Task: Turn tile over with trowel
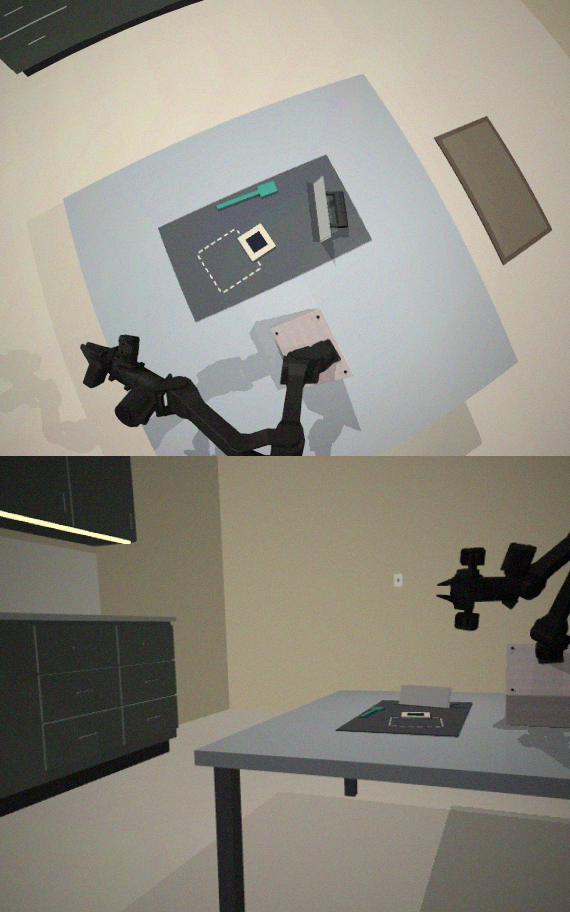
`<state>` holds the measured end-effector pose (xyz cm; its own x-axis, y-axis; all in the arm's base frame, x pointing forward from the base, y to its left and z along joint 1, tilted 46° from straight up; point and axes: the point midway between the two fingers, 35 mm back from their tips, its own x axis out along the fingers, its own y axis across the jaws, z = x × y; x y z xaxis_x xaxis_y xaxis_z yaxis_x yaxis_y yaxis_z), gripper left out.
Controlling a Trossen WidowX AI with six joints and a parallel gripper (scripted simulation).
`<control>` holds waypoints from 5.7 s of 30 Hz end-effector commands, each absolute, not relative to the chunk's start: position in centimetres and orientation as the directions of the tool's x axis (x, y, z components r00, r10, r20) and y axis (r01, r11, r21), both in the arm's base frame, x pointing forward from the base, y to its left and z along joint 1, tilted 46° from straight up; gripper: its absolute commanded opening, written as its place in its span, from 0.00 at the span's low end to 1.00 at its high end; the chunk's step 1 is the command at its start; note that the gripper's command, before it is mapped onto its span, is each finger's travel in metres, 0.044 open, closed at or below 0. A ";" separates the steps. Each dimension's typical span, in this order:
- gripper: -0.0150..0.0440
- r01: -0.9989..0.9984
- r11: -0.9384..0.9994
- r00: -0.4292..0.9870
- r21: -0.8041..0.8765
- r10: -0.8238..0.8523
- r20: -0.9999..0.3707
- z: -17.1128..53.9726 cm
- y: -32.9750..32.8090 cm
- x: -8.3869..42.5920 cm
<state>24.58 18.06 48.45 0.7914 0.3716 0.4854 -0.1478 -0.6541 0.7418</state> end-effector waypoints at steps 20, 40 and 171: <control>0.42 -0.129 -0.115 0.948 0.985 0.278 0.156 38.7 17.4 36.2; 0.42 0.191 0.336 0.966 0.922 0.099 -0.237 25.7 9.8 45.7; 0.42 0.386 0.635 0.078 0.669 0.701 -0.709 -18.1 -7.3 30.8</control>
